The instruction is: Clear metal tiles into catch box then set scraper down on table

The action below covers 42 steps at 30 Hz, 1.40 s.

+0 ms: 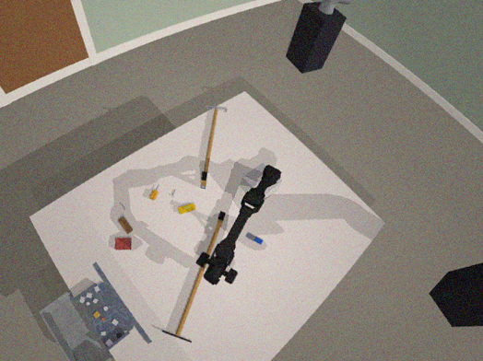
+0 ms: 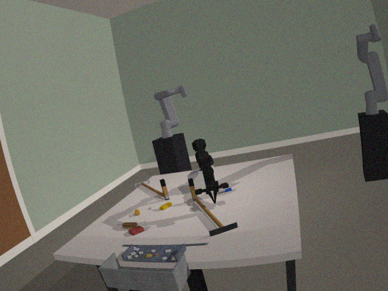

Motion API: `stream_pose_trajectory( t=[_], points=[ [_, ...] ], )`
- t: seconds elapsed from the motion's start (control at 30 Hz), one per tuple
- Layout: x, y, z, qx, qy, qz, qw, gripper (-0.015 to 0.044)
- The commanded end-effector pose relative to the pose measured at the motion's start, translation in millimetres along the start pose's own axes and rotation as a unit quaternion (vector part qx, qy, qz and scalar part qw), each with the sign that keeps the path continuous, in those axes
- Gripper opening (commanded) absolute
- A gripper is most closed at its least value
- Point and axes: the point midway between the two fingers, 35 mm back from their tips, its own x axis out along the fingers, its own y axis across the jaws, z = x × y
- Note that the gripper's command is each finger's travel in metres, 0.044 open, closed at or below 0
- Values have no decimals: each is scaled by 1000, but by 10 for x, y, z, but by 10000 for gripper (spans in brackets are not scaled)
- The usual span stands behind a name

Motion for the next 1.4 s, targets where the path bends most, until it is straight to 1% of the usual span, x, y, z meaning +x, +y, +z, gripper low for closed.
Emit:
stream_pose_trajectory(
  t=[0.0, 0.2, 1.37],
  points=[
    [159, -4, -70, 4, 8, -1, 1000, 0],
    [271, -4, -103, 5, 11, -1, 1000, 0],
    [291, -300, -36, 6, -2, -3, 1000, 0]
  ],
)
